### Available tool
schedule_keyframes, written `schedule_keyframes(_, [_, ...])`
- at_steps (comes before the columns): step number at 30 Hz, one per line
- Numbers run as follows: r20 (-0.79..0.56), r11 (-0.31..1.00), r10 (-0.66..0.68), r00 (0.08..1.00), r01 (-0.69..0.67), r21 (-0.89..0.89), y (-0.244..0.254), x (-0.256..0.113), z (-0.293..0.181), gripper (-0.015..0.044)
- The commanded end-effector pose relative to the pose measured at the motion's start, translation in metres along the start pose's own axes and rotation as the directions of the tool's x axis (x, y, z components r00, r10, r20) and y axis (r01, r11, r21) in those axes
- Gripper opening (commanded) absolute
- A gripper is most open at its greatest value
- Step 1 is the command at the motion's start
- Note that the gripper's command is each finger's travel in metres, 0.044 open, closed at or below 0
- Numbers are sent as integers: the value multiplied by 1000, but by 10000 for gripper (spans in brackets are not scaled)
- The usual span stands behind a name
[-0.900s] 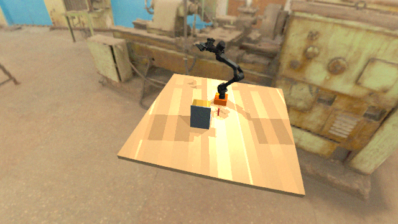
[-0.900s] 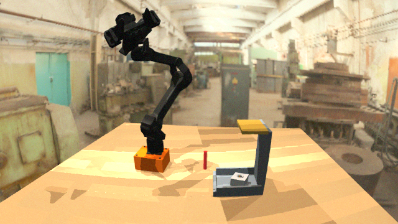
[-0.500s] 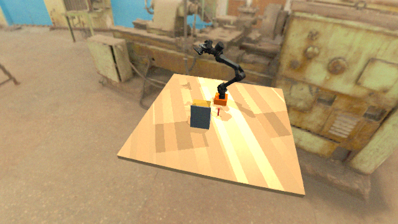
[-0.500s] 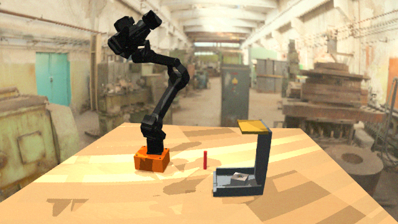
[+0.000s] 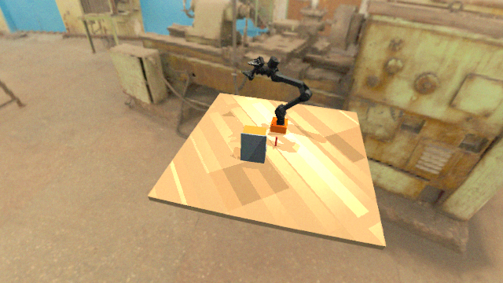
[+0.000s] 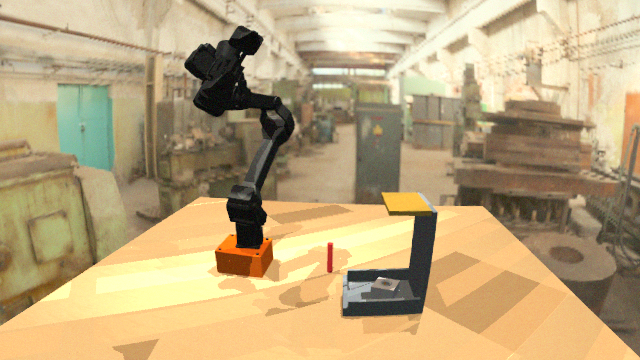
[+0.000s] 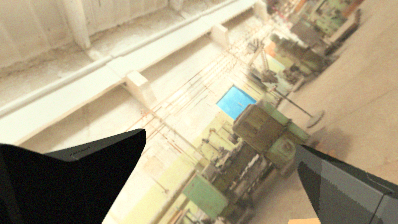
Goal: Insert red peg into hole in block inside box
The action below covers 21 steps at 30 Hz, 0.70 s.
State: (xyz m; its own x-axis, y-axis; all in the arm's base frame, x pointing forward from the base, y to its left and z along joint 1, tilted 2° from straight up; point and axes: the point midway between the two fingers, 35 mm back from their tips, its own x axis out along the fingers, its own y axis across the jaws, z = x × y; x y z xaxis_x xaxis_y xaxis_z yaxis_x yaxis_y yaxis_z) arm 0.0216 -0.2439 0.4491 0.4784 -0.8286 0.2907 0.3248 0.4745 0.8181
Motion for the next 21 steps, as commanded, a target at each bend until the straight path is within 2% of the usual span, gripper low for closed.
schedule_keyframes(1, [-43,992,-12,999,17,127,-12,4,-17,440])
schedule_keyframes(11, [-157,928,-25,987,81,364,-29,12,-57,440])
schedule_keyframes(21, [-281,810,-38,959,194,553,-45,14,-102,440])
